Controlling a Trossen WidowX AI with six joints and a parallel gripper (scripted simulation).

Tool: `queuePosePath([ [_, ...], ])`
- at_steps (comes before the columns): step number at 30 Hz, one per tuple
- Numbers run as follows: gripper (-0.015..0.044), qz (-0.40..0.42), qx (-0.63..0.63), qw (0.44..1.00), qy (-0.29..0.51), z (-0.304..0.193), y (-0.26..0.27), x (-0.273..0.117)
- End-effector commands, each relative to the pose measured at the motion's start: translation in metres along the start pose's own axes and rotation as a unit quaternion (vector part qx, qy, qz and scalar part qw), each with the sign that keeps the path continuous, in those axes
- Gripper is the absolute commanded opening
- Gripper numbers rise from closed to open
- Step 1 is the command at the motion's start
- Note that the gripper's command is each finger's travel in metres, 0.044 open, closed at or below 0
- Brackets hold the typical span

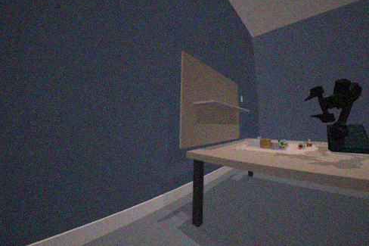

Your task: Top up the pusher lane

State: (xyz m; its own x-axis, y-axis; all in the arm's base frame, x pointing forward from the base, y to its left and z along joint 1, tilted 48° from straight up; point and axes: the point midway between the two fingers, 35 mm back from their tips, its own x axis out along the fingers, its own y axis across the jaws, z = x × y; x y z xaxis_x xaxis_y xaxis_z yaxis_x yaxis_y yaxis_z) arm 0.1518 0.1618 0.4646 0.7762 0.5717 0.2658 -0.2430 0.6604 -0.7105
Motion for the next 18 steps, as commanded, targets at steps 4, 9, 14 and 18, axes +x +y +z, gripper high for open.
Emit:
queuePosePath([
  [4, 0.044, 0.014, -0.021, 0.999, 0.027, -0.013, 0.012, 0.012],
  [9, 0.044, 0.07, -0.074, 0.986, 0.129, -0.071, 0.046, 0.047],
  [14, 0.044, 0.133, -0.097, 0.955, 0.248, -0.154, 0.072, 0.066],
  [18, 0.044, 0.186, -0.097, 0.917, 0.339, -0.223, 0.084, 0.067],
])
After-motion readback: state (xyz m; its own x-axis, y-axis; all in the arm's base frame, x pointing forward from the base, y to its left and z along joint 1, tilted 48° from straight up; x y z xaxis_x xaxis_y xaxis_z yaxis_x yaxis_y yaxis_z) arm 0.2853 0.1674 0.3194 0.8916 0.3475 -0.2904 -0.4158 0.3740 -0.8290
